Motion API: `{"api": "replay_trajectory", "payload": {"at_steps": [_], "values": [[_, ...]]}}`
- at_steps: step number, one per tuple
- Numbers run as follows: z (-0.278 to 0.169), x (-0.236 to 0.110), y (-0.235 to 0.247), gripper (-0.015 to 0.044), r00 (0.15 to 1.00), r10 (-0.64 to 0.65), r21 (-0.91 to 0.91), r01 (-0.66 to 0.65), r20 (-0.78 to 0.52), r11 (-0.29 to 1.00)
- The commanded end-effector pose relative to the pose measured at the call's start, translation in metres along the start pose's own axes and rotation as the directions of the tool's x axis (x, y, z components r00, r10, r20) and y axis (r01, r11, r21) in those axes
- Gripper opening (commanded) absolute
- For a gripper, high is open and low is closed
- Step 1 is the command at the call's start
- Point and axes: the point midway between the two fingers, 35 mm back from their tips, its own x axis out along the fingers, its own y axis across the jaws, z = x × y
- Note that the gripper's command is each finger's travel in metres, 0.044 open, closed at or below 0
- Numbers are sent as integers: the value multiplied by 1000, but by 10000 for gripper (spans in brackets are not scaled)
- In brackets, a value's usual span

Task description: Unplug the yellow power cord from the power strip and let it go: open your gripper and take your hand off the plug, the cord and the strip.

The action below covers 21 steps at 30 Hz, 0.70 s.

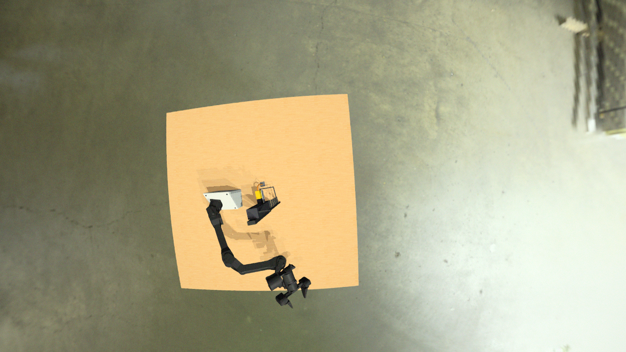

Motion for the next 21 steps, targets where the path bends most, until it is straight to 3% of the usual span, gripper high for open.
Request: {"api": "replay_trajectory", "payload": {"at_steps": [1, 5, 9, 15, 21], "values": [[-1, -1, -1, 374, 1000, -5, -8, 5, -2, 1000], [-16, -22, -35, 269, 990, -134, -198, 124, -40, 972], [-35, -61, -82, 164, 944, -318, -471, 243, -85, 848], [-52, -130, -139, 160, 823, -554, -792, 257, -120, 554], [-57, -209, -181, 160, 657, -745, -972, 80, -116, 221]]}}
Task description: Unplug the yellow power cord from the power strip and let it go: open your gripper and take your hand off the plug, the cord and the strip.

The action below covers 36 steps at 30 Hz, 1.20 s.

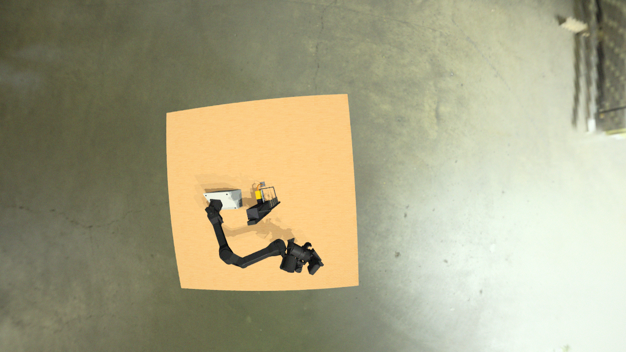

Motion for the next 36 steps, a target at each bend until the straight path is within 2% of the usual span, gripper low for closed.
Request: {"api": "replay_trajectory", "payload": {"at_steps": [1, 5, 10, 14, 17, 22, 27, 29, 32, 36], "values": [[-64, -31, -29, 160, 978, -105, -332, 41, -178, 942], [-106, -64, -55, 160, 933, -203, -576, -5, -297, 818], [-149, -112, -90, 160, 848, -332, -796, -159, -413, 584], [-175, -158, -120, 160, 762, -443, -873, -338, -473, 351], [-188, -194, -143, 160, 689, -529, -856, -490, -495, 163], [-193, -257, -186, 160, 563, -676, -662, -735, -475, -147], [-179, -317, -225, 160, 450, -807, -279, -889, -382, -364], [-169, -339, -239, 160, 414, -849, -96, -909, -328, -407], [-161, -359, -247, 160, 386, -875, 50, -907, -293, -417], [-131, -393, -264, 160, 349, -923, 378, -841, -164, -386]]}}
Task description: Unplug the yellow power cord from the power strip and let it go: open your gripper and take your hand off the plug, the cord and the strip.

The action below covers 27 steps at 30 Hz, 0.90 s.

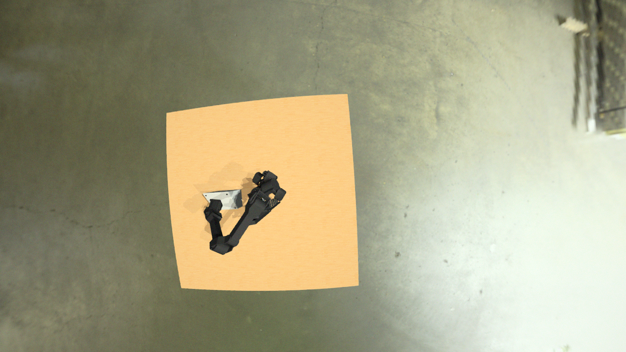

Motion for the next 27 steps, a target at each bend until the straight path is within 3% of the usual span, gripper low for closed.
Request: {"api": "replay_trajectory", "payload": {"at_steps": [1, 4, 7, 27], "values": [[-34, -8, 51, 160, 984, 74, -393, -134, -163, 910], [-59, -17, 74, 160, 958, 87, -586, -238, -273, 774], [-71, -22, 83, 160, 942, 86, -659, -291, -325, 694], [-75, -23, 75, 160, 942, 85, -659, -291, -325, 694]]}}
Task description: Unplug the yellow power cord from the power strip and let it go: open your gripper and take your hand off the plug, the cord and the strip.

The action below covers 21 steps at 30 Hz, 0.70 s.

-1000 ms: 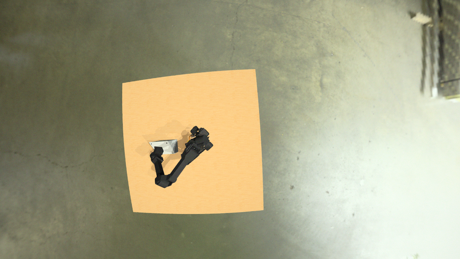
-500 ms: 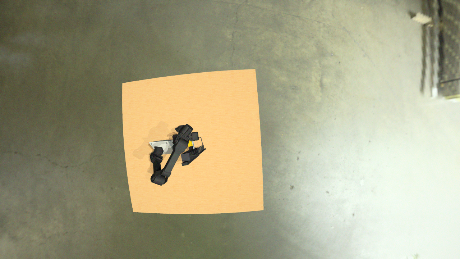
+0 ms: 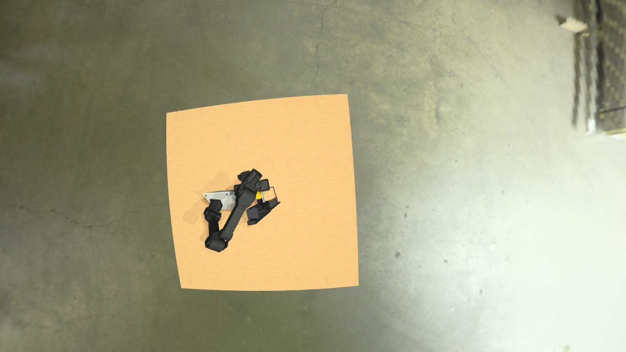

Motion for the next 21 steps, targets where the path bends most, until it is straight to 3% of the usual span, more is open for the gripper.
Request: {"api": "replay_trajectory", "payload": {"at_steps": [1, 21], "values": [[-7, -1, 0, 160, 1000, -2, -4, 2, 1, 1000], [-37, -1, 2, 160, 1000, -1, -4, 1, -2, 1000]]}}
